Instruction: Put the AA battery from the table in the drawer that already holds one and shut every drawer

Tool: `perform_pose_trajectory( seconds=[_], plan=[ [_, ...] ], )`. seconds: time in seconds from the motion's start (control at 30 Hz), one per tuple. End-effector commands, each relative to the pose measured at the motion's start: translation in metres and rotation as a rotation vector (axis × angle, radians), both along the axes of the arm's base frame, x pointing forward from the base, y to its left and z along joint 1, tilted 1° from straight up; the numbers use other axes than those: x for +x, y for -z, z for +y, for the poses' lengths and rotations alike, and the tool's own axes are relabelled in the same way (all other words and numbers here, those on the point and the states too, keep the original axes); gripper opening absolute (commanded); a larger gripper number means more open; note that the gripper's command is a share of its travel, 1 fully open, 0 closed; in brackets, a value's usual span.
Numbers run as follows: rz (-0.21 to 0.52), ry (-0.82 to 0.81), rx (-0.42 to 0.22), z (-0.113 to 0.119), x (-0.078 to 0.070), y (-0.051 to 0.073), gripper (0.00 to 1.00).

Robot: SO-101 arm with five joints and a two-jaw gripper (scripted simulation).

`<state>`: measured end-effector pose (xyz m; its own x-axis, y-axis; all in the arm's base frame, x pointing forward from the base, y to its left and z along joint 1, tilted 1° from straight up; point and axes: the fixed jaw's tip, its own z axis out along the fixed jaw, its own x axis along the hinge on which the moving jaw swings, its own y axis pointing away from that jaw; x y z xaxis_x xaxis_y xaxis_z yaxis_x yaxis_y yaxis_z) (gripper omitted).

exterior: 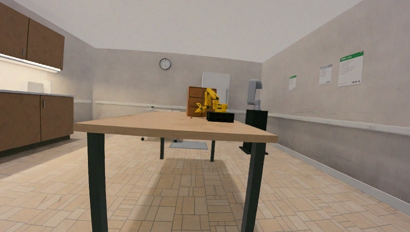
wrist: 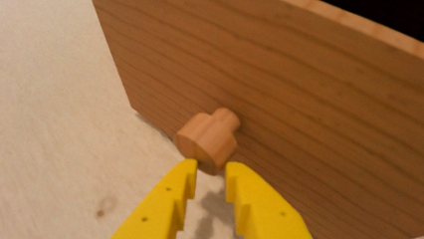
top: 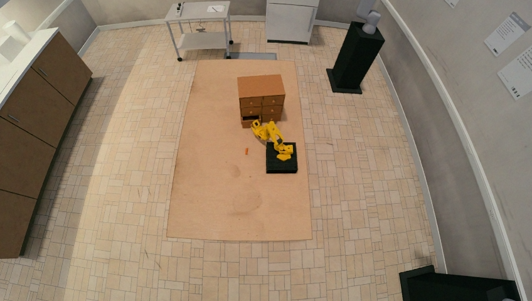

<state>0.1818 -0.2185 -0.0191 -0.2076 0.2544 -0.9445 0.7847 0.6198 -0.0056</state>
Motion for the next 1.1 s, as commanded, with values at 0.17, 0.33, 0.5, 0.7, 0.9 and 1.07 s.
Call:
perform_pose_trajectory(
  seconds=[0.17, 0.33, 0.5, 0.7, 0.9, 1.07],
  plan=[
    [-0.011, 0.006, 0.006, -0.001, 0.000, 0.000, 0.00],
    [-0.011, 0.006, 0.006, -0.001, 0.000, 0.000, 0.00],
    [-0.011, 0.006, 0.006, -0.001, 0.000, 0.000, 0.00],
    [-0.011, 0.006, 0.006, -0.001, 0.000, 0.000, 0.00],
    [-0.008, 0.010, 0.004, -0.010, 0.005, -0.001, 0.00],
    [-0.005, 0.012, 0.002, -0.017, 0.009, -0.003, 0.00]
  ],
)
